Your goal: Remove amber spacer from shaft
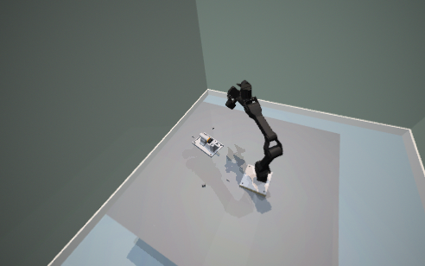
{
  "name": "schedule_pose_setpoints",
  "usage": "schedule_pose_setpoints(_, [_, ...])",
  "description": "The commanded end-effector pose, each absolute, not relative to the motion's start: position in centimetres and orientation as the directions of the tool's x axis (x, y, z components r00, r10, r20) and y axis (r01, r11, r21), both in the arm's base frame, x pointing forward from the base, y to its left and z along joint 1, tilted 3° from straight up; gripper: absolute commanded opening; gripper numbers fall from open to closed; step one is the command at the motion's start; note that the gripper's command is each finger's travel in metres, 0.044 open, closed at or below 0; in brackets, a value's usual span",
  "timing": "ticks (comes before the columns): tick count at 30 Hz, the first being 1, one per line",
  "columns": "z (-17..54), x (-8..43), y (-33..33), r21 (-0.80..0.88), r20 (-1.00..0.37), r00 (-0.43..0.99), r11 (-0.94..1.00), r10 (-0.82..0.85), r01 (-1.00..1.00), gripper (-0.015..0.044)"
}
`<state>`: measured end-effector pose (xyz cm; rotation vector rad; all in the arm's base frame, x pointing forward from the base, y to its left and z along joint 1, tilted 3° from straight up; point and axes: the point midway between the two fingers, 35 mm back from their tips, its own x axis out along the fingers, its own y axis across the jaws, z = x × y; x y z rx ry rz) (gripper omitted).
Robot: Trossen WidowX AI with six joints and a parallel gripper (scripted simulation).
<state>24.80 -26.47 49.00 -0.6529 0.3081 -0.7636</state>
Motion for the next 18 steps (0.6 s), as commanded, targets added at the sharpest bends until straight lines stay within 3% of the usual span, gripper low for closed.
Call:
schedule_pose_setpoints(1, [44.7,28.0,-26.6,-0.582,-0.187,0.717,0.663,-0.672,0.470,0.0440])
schedule_pose_setpoints(10, [31.8,35.1,-23.4,-0.293,-0.622,0.653,0.902,-0.432,0.317,0.0440])
schedule_pose_setpoints(18, [20.9,37.6,-17.2,-0.046,-0.908,0.383,0.950,-0.168,0.308,0.0440])
